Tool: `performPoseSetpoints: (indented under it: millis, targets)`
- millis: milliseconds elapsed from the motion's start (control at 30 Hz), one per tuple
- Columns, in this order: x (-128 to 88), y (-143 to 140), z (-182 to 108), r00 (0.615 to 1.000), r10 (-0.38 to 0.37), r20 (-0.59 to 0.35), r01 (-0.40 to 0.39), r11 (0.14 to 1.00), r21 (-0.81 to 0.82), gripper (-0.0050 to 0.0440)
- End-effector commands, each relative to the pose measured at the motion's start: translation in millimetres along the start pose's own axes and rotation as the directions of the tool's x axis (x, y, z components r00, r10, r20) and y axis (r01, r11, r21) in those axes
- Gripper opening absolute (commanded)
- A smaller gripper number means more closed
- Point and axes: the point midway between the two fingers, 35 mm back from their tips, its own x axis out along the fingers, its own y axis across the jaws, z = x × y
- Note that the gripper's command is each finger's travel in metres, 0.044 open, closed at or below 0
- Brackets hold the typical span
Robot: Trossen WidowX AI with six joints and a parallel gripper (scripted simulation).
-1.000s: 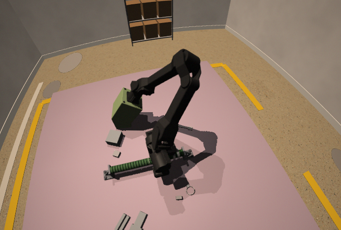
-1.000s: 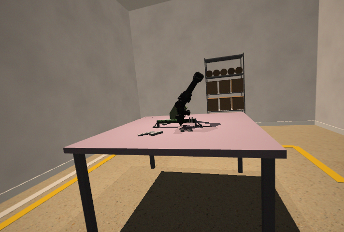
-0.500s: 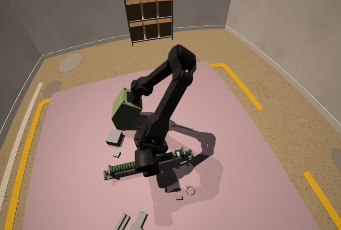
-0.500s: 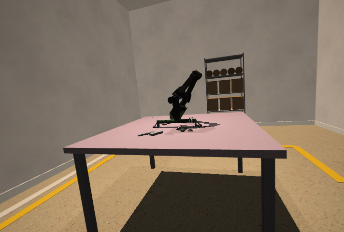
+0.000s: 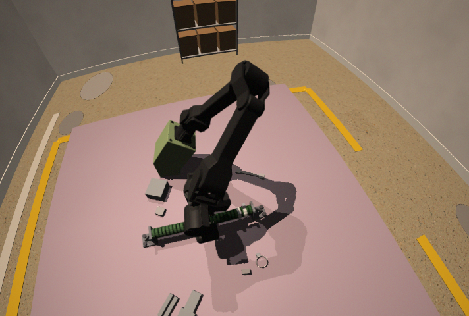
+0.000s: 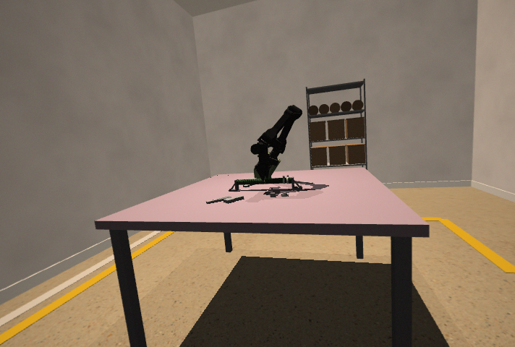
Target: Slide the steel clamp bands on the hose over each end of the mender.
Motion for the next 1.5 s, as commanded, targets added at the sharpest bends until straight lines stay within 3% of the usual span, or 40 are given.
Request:
performPoseSetpoints:
  millis: [0, 100, 367, 433, 633, 933, 1000, 1067, 1167, 1467]
  targets:
    - [-18, -12, -3, 0.997, -0.044, -0.069, 0.043, 0.999, -0.018, 0.0368]
    - [-24, -14, 14, 0.998, -0.039, -0.058, 0.050, 0.977, 0.209, 0.0296]
    - [-34, -16, 42, 0.999, -0.030, -0.040, 0.047, 0.843, 0.536, 0.0104]
    - [-34, -16, 42, 0.999, -0.030, -0.040, 0.047, 0.843, 0.536, 0.0104]
    - [-42, -15, 65, 0.999, -0.021, -0.025, 0.032, 0.631, 0.775, 0.0090]
    - [-53, -11, 95, 1.000, -0.009, -0.005, 0.007, 0.277, 0.961, 0.0090]
    - [-53, -11, 95, 1.000, -0.009, -0.005, 0.007, 0.277, 0.961, 0.0090]
    - [-56, -9, 104, 1.000, -0.004, 0.001, -0.001, 0.133, 0.991, 0.0090]
    - [-59, -7, 111, 1.000, -0.001, 0.007, -0.007, 0.011, 1.000, 0.0090]
    - [-59, -7, 112, 1.000, 0.000, 0.007, -0.007, 0.003, 1.000, 0.0090]
